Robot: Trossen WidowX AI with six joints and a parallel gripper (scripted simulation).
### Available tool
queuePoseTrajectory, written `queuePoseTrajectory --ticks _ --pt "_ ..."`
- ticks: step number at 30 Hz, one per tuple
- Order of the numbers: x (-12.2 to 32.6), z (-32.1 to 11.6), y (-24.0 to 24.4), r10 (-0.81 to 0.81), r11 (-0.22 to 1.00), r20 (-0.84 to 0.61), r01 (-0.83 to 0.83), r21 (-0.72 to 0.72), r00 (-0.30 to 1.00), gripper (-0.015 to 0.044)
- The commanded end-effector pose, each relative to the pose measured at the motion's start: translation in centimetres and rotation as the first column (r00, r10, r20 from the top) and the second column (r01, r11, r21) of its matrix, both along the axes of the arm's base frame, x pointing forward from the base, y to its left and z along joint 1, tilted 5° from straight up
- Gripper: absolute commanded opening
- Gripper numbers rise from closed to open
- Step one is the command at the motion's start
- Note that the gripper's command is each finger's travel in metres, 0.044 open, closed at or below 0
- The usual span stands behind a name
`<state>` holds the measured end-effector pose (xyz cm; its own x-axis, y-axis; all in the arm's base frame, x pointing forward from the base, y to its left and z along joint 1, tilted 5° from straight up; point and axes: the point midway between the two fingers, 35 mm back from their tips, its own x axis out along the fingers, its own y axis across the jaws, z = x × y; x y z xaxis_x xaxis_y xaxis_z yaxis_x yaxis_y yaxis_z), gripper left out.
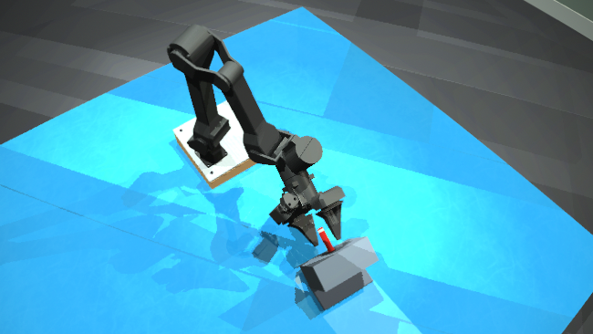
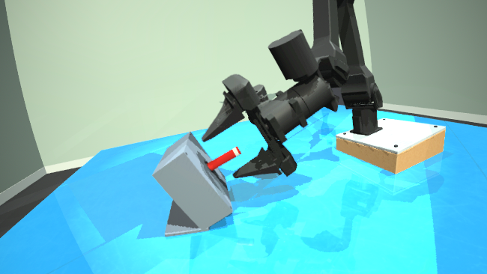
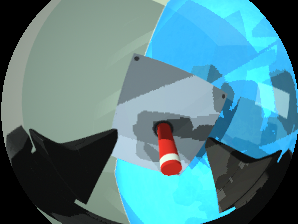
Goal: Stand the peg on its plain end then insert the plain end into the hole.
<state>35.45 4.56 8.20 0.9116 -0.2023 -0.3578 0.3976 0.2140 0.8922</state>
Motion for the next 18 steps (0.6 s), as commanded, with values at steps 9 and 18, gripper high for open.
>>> queuePoseTrajectory --ticks 9,18 --pt "-1.0 0.6 0.4 -0.002 1.000 0.000 0.002 0.005 1.000 0.0440" --pt "-1.6 1.0 0.7 -0.002 1.000 -0.001 0.002 0.006 1.000 0.0440"
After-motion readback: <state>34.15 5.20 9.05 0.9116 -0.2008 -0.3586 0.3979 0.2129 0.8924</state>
